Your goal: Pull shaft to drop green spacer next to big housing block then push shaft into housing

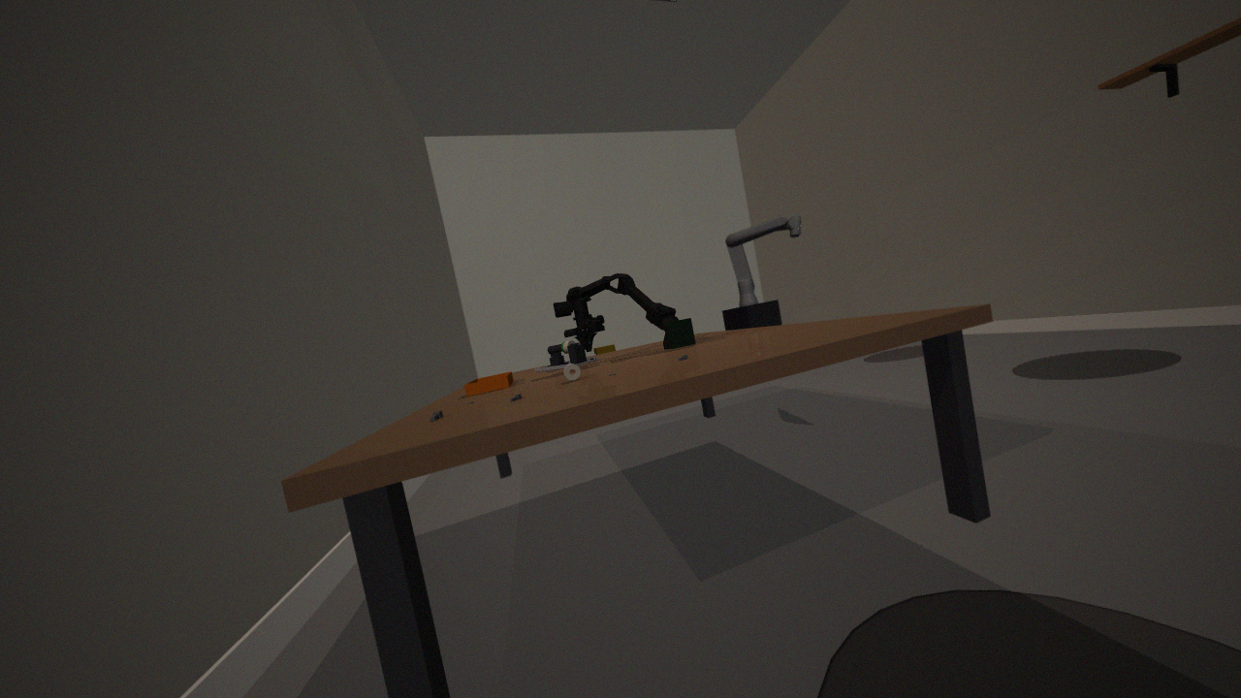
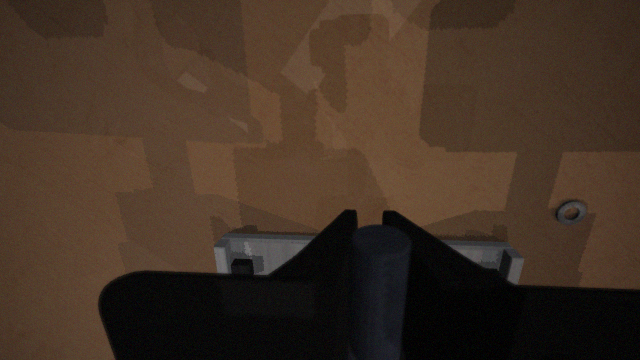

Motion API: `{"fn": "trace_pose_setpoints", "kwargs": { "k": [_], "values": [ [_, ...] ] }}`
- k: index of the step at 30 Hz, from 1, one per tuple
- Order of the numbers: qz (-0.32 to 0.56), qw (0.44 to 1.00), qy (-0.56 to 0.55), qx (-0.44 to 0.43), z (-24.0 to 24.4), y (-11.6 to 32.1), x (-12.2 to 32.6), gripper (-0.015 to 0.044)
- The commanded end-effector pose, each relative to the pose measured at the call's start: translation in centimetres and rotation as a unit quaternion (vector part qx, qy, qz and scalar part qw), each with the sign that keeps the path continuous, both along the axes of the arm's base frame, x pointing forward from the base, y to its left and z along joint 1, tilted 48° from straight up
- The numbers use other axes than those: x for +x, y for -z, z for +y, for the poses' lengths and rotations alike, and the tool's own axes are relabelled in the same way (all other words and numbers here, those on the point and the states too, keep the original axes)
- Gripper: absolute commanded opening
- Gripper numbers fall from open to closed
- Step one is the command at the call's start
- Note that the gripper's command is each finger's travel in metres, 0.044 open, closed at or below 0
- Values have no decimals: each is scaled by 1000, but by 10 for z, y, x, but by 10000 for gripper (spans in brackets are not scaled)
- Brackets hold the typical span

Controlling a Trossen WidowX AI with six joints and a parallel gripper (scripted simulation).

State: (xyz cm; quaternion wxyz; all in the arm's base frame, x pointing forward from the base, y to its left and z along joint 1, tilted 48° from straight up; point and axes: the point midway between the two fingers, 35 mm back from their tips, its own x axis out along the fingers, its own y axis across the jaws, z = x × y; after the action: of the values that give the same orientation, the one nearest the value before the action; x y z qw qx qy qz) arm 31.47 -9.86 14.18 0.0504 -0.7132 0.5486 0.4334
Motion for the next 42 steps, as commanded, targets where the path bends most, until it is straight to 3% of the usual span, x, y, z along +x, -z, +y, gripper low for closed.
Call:
{"fn": "trace_pose_setpoints", "kwargs": {
  "k": [1,42],
  "values": [
    [-1,1000,1,1,1,0,0,0],
    [-1,1000,1,1,3,3,-3,0]
  ]
}}
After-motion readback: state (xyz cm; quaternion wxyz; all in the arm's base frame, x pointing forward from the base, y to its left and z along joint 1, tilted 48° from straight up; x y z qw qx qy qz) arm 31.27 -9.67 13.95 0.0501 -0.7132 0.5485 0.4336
